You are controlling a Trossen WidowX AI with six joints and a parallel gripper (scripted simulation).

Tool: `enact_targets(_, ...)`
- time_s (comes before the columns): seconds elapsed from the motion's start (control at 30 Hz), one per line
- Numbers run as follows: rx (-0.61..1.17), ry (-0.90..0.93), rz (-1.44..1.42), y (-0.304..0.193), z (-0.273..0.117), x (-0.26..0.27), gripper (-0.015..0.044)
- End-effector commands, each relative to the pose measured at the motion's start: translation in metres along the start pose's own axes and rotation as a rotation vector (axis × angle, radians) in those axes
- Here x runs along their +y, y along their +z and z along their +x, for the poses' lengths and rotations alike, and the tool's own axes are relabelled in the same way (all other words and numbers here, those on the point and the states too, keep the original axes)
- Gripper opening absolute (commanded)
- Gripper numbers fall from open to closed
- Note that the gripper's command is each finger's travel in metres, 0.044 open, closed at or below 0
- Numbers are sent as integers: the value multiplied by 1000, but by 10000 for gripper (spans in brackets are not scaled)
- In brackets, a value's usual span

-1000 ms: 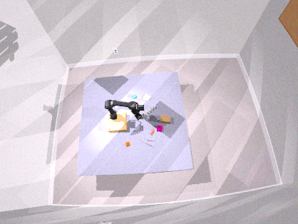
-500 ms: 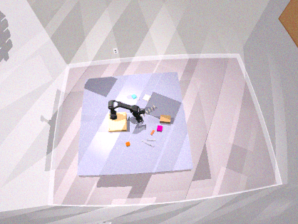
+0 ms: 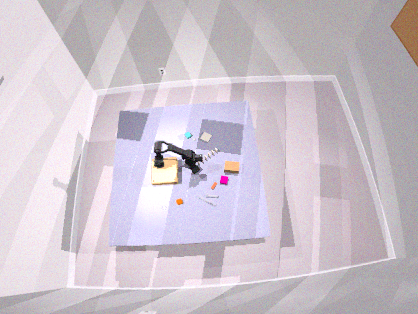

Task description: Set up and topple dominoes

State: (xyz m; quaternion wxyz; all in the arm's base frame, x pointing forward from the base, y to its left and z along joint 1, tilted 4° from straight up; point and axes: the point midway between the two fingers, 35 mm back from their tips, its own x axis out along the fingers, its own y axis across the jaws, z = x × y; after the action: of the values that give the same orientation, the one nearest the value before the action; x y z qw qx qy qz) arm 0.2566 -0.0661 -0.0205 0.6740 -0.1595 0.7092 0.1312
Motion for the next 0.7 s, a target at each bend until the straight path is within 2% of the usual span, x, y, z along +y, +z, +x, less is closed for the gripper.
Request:
enact_targets(0.0, 1, 3, -3, -1, 2, 1, 107)
enact_targets(0.03, 1, 3, -3, -1, 2, 1, 107)
enact_targets(0.47, 1, 3, -3, -1, 2, 1, 440)
enact_targets(0.57, 1, 3, -3, 0, -1, 1, 440)
enact_targets(0.67, 1, 3, -2, 6, -37, -4, 440)
